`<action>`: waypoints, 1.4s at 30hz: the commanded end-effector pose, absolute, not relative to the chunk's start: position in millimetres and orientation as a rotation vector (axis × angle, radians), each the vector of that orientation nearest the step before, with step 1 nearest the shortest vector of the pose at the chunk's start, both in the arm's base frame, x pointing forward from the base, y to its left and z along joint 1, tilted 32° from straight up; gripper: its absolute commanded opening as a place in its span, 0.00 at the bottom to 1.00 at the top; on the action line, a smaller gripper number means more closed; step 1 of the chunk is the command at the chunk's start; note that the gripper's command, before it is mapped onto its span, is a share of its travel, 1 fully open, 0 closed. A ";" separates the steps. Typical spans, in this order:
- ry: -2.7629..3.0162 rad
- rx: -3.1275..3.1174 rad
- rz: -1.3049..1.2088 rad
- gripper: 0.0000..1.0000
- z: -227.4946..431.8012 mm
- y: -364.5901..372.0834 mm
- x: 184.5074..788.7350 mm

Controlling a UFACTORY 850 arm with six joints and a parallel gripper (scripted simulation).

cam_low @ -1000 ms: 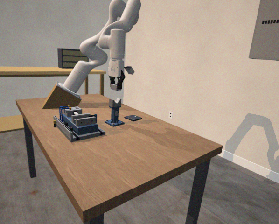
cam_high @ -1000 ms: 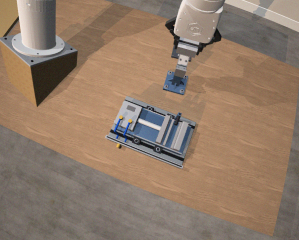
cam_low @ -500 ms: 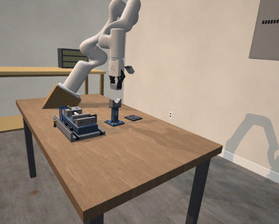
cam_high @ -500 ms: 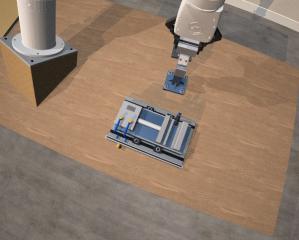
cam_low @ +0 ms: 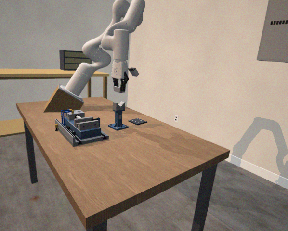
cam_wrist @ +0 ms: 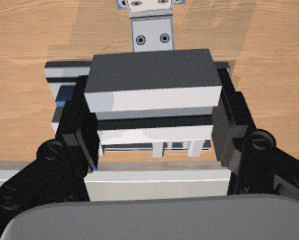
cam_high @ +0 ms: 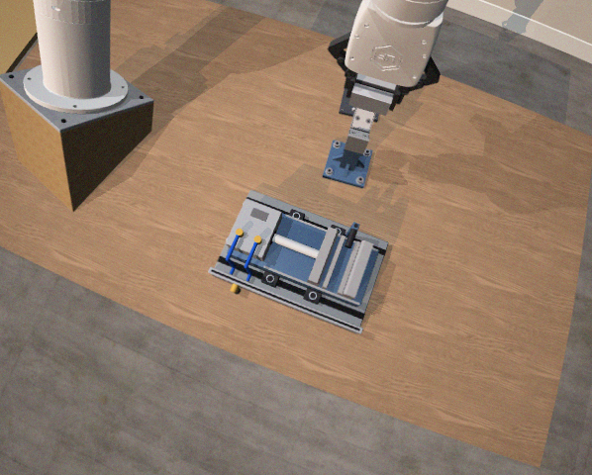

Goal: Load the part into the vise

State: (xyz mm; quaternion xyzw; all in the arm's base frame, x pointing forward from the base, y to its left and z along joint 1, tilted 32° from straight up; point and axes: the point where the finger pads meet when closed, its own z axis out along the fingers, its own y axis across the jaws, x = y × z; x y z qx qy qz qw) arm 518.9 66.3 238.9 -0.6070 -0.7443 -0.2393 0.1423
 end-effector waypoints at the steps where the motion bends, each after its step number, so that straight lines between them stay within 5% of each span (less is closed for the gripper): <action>1: -2.129 -1.771 -0.687 0.00 238.5 63.9 521.3; 42: -1.377 -2.285 -0.492 0.00 197.6 -13.8 572.0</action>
